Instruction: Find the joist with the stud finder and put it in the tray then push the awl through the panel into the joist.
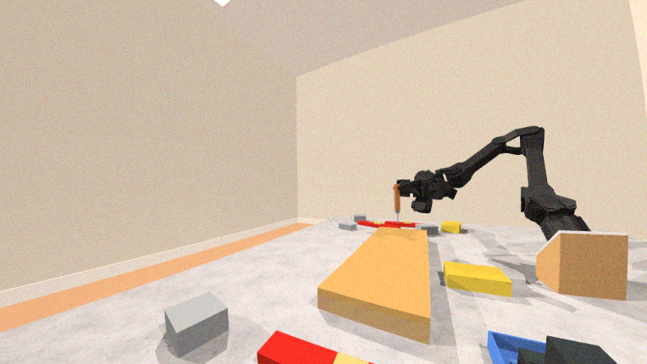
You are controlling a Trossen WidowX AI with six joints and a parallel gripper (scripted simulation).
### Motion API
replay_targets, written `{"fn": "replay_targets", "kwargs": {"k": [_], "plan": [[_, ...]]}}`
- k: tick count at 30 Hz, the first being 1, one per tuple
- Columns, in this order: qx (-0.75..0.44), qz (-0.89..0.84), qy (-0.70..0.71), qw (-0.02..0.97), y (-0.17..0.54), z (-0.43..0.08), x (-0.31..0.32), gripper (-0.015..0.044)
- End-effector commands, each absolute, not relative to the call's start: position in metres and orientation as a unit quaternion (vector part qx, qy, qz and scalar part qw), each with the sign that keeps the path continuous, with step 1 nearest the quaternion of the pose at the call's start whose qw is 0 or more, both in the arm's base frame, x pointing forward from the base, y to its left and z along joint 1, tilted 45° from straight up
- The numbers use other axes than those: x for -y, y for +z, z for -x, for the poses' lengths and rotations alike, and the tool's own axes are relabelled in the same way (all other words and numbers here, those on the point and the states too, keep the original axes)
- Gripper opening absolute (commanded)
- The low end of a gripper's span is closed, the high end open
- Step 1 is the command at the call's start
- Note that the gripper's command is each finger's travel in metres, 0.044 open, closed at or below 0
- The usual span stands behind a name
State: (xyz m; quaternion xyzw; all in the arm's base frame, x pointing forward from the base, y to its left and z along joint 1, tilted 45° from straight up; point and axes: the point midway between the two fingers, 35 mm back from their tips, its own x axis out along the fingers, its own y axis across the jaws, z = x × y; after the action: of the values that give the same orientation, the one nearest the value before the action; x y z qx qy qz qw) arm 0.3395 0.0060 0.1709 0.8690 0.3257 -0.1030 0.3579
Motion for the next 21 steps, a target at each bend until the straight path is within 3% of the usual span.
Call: {"fn": "replay_targets", "kwargs": {"k": [1, 21], "plan": [[-0.328, -0.870, -0.101, 0.355, 0.170, -0.340, -0.005, 0.0000], [-0.328, -0.869, -0.101, 0.356, 0.157, -0.341, 0.008, 0.0000]]}}
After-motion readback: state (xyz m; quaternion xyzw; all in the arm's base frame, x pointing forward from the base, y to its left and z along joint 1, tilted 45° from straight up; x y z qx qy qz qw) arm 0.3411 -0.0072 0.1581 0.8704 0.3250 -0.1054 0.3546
